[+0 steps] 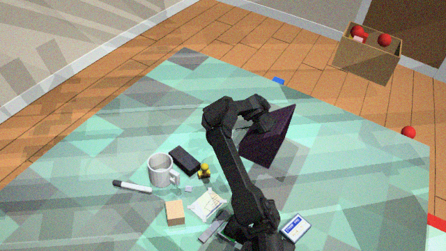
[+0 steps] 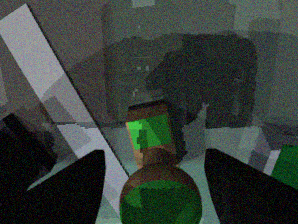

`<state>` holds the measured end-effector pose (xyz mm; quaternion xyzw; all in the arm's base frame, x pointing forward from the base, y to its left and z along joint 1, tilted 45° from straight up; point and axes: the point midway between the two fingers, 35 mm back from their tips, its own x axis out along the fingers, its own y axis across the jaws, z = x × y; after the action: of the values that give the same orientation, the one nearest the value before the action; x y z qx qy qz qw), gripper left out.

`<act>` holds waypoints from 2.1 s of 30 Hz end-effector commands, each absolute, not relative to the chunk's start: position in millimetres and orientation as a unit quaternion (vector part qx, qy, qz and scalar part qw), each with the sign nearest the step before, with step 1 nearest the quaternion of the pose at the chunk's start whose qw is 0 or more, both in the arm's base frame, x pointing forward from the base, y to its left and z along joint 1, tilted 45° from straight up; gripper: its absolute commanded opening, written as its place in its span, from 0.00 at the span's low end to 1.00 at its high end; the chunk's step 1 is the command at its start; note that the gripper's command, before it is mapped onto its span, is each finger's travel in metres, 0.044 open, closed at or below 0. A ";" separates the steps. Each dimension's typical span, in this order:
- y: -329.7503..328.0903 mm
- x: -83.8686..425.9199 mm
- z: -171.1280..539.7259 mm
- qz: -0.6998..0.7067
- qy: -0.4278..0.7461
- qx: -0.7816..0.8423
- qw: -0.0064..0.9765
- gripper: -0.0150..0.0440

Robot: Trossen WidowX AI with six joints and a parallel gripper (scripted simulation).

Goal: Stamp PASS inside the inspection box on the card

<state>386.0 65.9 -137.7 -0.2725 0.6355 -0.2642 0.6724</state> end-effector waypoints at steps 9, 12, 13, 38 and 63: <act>64.4 385.6 -138.9 -0.265 0.636 -0.273 0.672 0.41; 64.4 385.6 -138.9 -0.265 0.636 -0.273 0.672 0.37; 64.4 385.6 -138.9 -0.265 0.636 -0.273 0.672 0.36; 72.1 386.0 -131.9 -0.264 0.636 -0.272 0.672 0.25; 80.9 386.0 -123.5 -0.263 0.636 -0.272 0.672 0.25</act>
<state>385.8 79.2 -124.9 -0.2744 0.6364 -0.2627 0.6713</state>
